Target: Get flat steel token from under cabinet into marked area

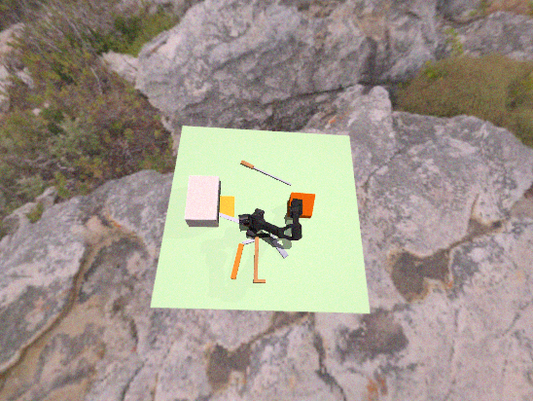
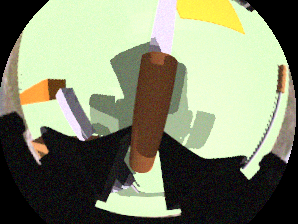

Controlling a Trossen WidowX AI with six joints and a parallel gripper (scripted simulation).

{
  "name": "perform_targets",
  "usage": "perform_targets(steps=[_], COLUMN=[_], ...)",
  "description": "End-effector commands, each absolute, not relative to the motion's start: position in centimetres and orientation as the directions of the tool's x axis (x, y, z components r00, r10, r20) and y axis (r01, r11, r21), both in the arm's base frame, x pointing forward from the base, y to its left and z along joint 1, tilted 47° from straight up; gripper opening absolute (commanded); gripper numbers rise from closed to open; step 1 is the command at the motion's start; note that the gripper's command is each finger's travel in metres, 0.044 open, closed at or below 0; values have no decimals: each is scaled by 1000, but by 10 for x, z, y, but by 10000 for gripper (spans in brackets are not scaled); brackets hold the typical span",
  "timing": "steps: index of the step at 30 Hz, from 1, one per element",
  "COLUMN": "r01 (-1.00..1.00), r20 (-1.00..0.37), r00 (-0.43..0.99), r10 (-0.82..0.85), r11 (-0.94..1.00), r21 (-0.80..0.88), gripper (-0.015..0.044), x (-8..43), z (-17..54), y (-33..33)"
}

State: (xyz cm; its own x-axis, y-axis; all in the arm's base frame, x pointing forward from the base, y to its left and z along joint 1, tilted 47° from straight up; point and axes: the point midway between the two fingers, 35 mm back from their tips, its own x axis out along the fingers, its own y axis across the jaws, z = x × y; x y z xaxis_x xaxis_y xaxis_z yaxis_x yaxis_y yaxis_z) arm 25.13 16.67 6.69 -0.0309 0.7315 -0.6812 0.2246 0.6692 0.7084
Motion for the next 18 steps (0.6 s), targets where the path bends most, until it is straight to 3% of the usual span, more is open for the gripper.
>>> perform_targets(steps=[1,18], r01=[221,220], r20=[-679,-679], r00=[-34,-34], r10=[733,733], r11=[668,668], r21=[710,711], gripper=[0,0], x=[257,277], z=[66,63], y=[167,164])
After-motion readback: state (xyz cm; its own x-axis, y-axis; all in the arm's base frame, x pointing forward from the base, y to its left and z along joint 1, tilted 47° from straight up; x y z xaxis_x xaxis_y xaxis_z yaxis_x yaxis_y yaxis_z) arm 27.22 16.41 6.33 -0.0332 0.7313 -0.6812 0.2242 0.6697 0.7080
